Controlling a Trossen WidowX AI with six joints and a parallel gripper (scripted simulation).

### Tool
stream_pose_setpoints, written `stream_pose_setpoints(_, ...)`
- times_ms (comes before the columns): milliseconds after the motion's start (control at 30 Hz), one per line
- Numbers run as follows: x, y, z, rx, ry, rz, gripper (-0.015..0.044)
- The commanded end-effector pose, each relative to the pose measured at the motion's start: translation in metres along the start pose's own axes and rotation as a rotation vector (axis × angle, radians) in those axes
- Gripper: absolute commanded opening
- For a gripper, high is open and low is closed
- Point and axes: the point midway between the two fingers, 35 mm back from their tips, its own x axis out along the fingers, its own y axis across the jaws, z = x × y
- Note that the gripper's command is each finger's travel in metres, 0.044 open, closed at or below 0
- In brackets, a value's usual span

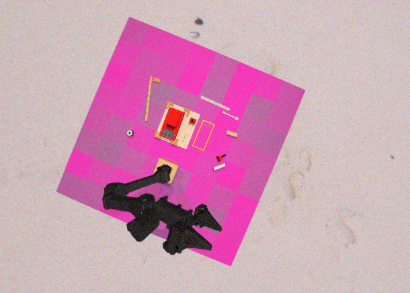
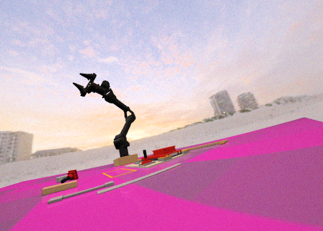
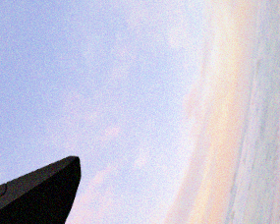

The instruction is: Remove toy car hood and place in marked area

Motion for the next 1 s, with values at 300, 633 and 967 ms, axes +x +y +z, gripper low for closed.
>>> stream_pose_setpoints(300,0.011,-0.077,-0.108,-0.234,0.350,-0.245,0.0440)
stream_pose_setpoints(633,-0.021,-0.129,-0.203,-0.453,0.690,-0.348,0.0440)
stream_pose_setpoints(967,-0.086,-0.171,-0.285,-0.698,1.066,-0.367,0.0440)
